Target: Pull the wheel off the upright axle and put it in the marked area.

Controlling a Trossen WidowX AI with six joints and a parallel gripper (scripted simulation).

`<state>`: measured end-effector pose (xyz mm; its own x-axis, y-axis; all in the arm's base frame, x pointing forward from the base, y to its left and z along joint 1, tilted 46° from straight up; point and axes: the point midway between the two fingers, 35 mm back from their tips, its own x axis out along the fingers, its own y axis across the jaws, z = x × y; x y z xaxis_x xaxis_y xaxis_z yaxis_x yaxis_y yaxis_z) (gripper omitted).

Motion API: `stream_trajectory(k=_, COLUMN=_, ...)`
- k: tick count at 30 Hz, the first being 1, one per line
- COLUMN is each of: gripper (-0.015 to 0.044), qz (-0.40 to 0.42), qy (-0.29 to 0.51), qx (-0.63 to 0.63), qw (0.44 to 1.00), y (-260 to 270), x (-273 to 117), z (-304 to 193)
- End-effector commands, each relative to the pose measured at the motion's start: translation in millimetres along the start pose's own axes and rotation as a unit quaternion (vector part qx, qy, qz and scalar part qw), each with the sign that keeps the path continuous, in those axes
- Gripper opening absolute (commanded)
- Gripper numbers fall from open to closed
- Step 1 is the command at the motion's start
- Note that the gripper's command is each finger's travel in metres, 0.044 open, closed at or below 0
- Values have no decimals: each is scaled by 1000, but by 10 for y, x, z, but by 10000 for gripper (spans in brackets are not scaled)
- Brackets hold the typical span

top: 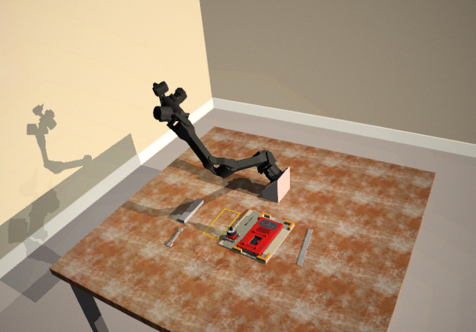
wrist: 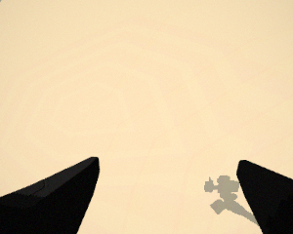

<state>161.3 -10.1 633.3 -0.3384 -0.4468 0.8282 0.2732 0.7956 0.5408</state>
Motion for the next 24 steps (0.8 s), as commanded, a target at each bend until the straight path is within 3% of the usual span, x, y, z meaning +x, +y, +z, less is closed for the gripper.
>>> stream_trajectory(k=1, gripper=374, qz=-1, qy=-1, qx=1, qw=1000, y=2, x=6, z=17)
stream_trajectory(k=4, gripper=300, qz=-17, qy=-10, qx=20, qw=1000, y=9, x=90, z=257)
stream_trajectory(k=15, gripper=300, qz=-129, qy=-14, qx=75, qw=989, y=-441, x=551, z=1106)
stream_trajectory(k=24, gripper=300, qz=-217, qy=8, qx=67, qw=974, y=-992, x=767, z=1401)
